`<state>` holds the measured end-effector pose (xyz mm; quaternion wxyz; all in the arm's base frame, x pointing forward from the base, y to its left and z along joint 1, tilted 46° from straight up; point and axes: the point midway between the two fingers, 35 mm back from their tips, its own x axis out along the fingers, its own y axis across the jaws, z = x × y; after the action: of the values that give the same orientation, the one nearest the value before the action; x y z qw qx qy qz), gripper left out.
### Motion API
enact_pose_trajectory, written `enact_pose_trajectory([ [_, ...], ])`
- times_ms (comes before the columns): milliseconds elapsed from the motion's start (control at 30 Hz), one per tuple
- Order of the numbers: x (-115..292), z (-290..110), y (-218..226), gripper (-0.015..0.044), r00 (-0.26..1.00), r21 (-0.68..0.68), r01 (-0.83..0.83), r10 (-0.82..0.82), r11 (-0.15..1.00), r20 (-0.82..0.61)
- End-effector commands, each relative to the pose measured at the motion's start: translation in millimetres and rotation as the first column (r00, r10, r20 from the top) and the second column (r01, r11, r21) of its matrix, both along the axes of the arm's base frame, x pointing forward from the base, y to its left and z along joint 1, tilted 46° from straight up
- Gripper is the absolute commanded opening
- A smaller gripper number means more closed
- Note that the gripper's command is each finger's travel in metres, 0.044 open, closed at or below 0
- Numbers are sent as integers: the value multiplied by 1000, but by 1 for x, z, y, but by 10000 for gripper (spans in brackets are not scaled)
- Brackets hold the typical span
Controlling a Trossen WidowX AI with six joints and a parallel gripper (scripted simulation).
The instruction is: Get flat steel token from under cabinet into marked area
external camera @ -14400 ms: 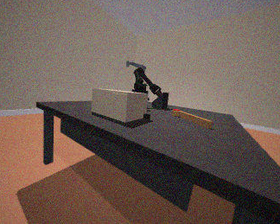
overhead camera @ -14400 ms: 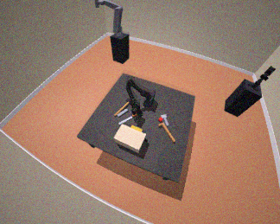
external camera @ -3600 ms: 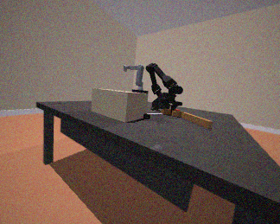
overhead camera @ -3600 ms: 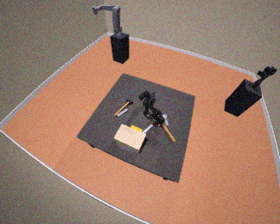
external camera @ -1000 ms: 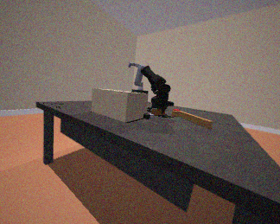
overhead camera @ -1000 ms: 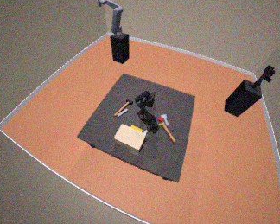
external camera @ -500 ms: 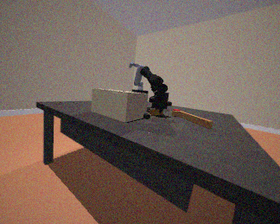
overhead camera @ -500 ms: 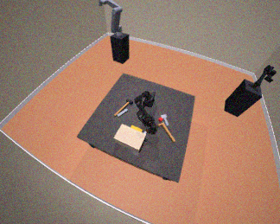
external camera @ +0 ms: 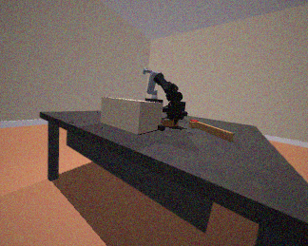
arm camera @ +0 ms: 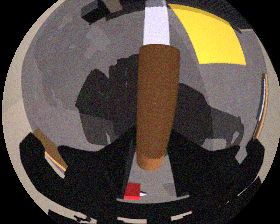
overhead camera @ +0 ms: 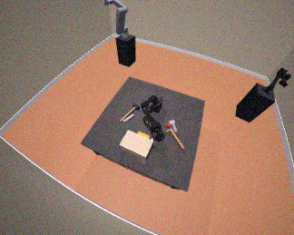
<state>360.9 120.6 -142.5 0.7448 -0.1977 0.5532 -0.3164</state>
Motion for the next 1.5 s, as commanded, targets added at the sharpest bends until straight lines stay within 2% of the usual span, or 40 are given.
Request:
enact_pose_trajectory([
  [0,1,4,-5,0,1000,-3,0,0,1000,5],
  [1467,-10,31,-37,0,1000,-6,0,0,1000,4],
])
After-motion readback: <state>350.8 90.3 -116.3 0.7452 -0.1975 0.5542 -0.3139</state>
